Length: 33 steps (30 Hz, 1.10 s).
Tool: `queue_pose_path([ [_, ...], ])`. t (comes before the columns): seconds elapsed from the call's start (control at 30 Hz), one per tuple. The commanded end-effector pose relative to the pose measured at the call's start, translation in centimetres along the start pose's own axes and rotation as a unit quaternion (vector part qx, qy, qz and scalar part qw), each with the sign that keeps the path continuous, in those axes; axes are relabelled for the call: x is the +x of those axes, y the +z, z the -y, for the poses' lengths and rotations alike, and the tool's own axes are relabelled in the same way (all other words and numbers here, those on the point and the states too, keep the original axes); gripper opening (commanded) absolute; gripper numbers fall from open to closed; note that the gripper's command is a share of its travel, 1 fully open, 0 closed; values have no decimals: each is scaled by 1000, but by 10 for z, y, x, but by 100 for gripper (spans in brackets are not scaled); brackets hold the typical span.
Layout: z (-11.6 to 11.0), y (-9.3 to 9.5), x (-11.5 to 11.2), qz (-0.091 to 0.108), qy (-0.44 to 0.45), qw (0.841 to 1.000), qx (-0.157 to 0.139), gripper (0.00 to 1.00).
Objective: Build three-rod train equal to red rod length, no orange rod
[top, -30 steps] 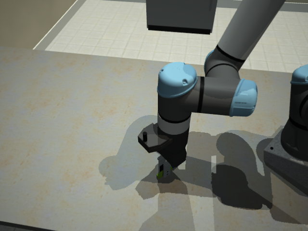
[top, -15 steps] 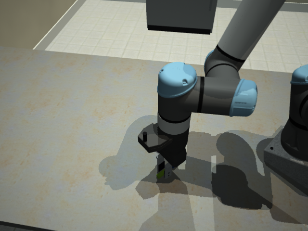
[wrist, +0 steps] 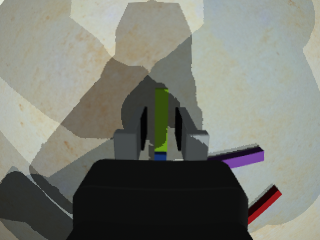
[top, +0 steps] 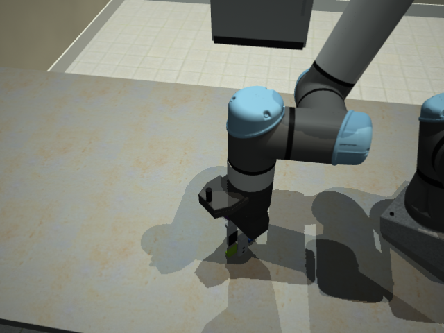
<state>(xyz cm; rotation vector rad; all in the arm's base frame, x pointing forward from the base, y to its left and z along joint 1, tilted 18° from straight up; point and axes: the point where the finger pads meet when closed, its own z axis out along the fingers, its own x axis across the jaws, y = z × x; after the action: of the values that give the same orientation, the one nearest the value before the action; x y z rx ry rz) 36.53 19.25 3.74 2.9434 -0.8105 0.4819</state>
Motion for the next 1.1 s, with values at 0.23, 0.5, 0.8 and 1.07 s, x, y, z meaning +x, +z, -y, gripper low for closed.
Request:
queue_pose_path([
  [0.23, 0, -43, 0, -1, 0, 1000, 1, 54],
  [0.5, 0, -70, 0, -1, 0, 1000, 1, 54],
  [0.8, 0, -85, 0, -1, 0, 1000, 1, 54],
  [1.07, 0, -85, 0, -1, 0, 1000, 1, 100],
])
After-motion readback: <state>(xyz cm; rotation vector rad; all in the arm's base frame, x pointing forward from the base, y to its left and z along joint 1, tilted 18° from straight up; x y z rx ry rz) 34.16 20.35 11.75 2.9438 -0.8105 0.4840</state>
